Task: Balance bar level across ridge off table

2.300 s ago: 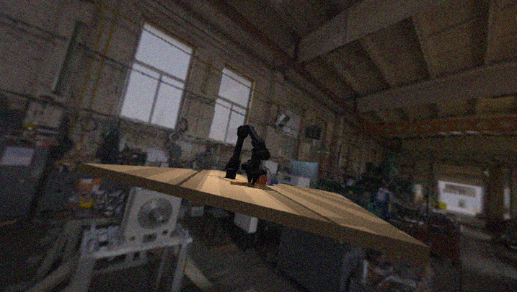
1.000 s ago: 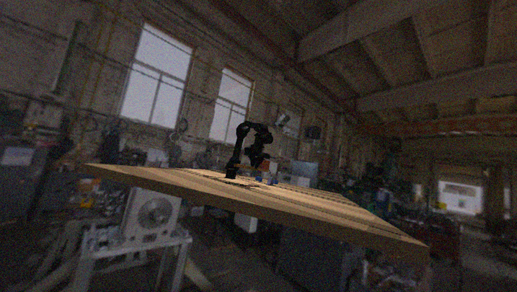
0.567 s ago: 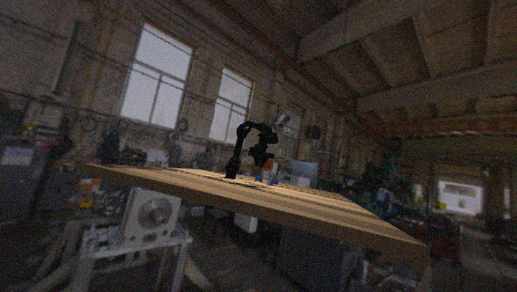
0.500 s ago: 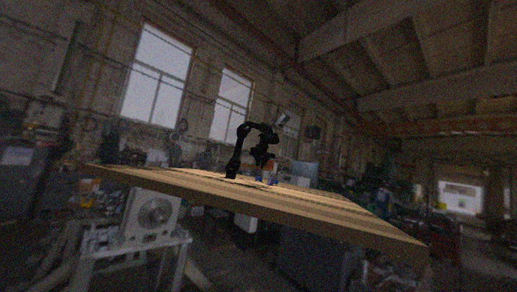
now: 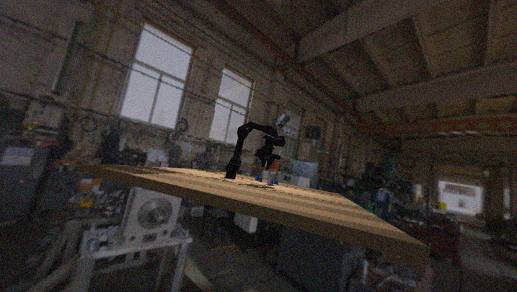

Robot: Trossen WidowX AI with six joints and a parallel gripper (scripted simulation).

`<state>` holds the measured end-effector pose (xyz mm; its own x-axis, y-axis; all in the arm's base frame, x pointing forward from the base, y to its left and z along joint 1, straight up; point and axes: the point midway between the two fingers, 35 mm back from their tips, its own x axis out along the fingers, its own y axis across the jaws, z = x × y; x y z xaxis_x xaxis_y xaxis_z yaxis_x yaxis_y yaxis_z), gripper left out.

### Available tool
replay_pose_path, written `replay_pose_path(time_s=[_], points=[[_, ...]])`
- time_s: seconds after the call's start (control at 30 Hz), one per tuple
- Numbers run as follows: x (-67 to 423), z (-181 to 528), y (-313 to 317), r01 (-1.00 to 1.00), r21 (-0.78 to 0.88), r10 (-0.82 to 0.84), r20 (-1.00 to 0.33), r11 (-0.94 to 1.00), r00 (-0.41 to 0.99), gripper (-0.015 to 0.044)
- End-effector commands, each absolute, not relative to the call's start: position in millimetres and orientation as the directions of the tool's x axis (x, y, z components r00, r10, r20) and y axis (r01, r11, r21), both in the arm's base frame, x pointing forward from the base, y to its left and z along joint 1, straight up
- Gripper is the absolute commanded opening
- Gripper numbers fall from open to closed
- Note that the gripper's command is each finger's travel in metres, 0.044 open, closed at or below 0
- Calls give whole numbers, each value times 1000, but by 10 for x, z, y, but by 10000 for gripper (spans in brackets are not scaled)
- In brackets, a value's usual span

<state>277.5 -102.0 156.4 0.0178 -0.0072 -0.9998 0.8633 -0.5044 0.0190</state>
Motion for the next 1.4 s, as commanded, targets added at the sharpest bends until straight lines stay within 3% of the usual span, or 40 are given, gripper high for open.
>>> replay_pose_path(time_s=[0.0, 1.37], points=[[2796, 1594, -898, 863, 27, -8, -1000, -504, 26, 0], [2749, 1606, 700, 897, 20, 7, -1000, -442, 26, 0]])
